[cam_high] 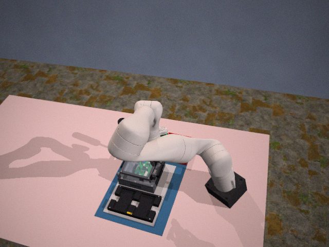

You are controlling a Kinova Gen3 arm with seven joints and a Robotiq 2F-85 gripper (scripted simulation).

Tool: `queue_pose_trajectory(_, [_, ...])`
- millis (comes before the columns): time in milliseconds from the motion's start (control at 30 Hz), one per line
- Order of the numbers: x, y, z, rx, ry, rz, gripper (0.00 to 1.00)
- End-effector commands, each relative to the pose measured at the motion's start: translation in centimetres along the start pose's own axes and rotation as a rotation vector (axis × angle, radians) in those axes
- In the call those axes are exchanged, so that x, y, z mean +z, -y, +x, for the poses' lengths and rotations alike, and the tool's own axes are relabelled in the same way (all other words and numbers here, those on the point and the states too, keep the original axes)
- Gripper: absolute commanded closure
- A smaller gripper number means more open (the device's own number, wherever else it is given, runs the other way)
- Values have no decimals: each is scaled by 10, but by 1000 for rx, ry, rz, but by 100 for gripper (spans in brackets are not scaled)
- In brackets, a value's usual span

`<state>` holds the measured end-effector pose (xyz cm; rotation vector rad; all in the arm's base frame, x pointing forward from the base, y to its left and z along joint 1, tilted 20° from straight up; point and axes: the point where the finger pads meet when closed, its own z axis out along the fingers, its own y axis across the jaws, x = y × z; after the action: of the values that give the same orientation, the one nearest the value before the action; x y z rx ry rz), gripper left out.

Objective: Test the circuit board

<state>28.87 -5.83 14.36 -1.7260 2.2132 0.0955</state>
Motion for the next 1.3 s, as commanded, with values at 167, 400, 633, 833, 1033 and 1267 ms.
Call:
queue_pose_trajectory(167, [0, -2, -5, -4, 1, -5, 100])
queue_pose_trajectory(400, [8, -3, -5, -3, 1, -6, 100])
queue_pose_trajectory(633, [29, 0, -6, 1, 4, 4, 100])
queue_pose_trajectory(833, [43, 0, -6, -11, 3, 3, 100])
queue_pose_trajectory(1033, [61, 0, -6, -7, 3, 3, 100])
queue_pose_trajectory(1267, [69, 0, -6, 5, 3, 3, 100])
